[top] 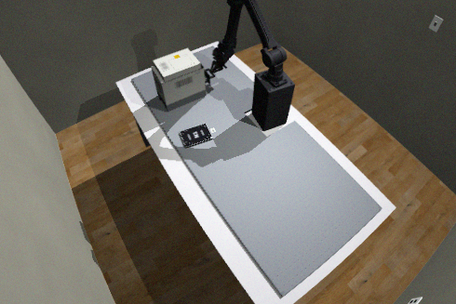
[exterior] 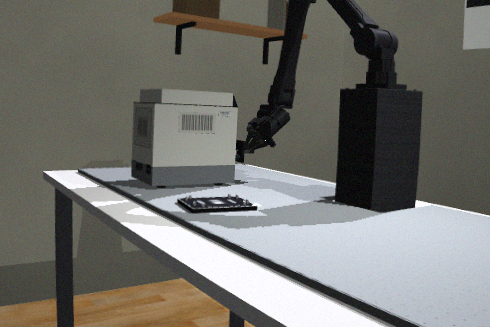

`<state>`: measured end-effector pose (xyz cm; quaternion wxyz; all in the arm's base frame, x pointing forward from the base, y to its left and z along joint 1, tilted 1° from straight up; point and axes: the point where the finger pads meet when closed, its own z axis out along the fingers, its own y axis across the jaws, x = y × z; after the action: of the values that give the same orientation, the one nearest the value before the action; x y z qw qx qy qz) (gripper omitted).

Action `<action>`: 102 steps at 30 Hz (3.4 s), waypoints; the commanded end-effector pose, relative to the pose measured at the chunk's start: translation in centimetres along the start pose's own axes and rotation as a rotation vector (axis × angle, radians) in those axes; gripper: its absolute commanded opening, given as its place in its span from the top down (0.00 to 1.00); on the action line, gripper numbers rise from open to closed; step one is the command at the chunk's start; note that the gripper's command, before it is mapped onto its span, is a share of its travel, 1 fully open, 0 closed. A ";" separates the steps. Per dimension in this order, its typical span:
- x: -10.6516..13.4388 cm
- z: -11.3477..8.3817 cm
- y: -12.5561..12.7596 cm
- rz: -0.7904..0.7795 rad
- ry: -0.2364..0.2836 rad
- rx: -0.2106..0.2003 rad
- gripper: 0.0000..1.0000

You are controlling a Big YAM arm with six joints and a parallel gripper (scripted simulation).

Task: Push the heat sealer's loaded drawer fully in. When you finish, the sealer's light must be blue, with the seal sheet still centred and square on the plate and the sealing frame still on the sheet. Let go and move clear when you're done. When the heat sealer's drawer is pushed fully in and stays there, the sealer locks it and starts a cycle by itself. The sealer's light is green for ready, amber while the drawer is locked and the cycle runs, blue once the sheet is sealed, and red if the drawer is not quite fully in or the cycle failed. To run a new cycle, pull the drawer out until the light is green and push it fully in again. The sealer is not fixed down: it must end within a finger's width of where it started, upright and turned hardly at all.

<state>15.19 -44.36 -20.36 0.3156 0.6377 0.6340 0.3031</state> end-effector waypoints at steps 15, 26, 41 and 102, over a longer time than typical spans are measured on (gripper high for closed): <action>-0.3 2.3 2.7 -0.015 -0.001 0.006 1.00; 0.2 2.6 2.5 -0.001 0.014 0.009 1.00; 0.2 2.6 2.5 -0.001 0.014 0.009 1.00; 0.0 3.3 3.2 -0.007 0.005 0.007 1.00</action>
<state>18.86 -44.39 -20.26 0.3140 0.6384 0.6332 0.3049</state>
